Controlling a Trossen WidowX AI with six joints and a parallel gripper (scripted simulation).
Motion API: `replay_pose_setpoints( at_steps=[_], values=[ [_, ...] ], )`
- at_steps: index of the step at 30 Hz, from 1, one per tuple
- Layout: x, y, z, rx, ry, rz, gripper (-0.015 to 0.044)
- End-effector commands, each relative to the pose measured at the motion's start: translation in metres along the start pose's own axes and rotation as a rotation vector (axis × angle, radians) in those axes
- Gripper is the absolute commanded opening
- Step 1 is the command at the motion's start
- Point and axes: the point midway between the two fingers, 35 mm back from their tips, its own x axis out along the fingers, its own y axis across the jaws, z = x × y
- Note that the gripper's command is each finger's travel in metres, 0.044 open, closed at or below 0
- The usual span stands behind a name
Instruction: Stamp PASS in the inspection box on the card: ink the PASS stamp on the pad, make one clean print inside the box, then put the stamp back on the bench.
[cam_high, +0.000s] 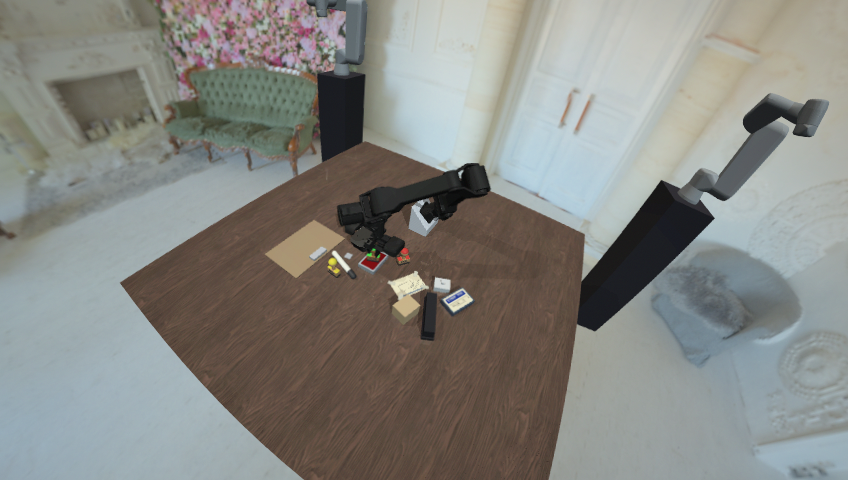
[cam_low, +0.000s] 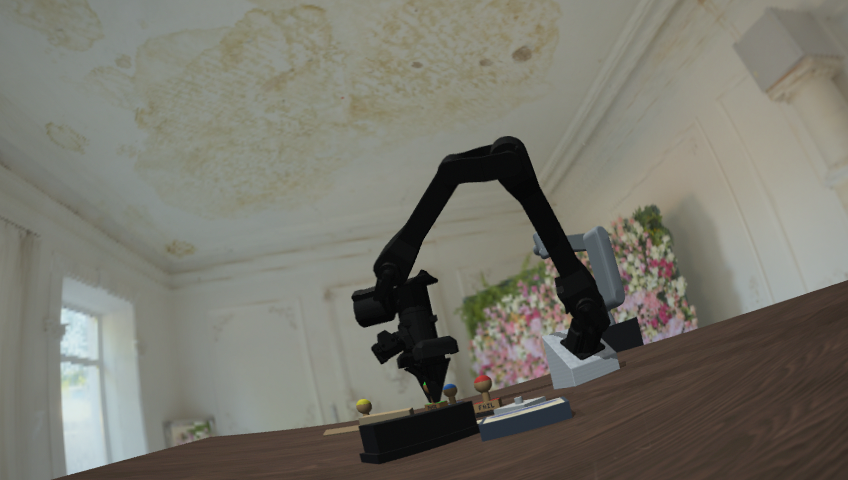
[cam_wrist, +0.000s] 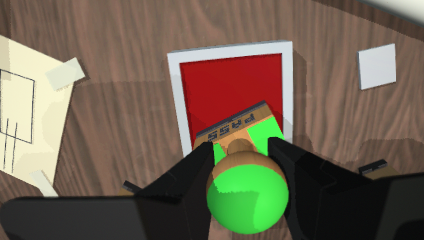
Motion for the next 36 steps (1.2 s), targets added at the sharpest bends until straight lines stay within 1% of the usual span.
replay_pose_setpoints(
  at_steps=[1,27,36],
  values=[
    [0.003,0.001,0.000,0.001,0.003,0.004,0.0000],
    [-0.009,0.001,0.000,0.001,0.003,0.004,0.0000],
    [-0.022,0.000,0.001,0.002,0.003,0.003,0.0000]
  ],
)
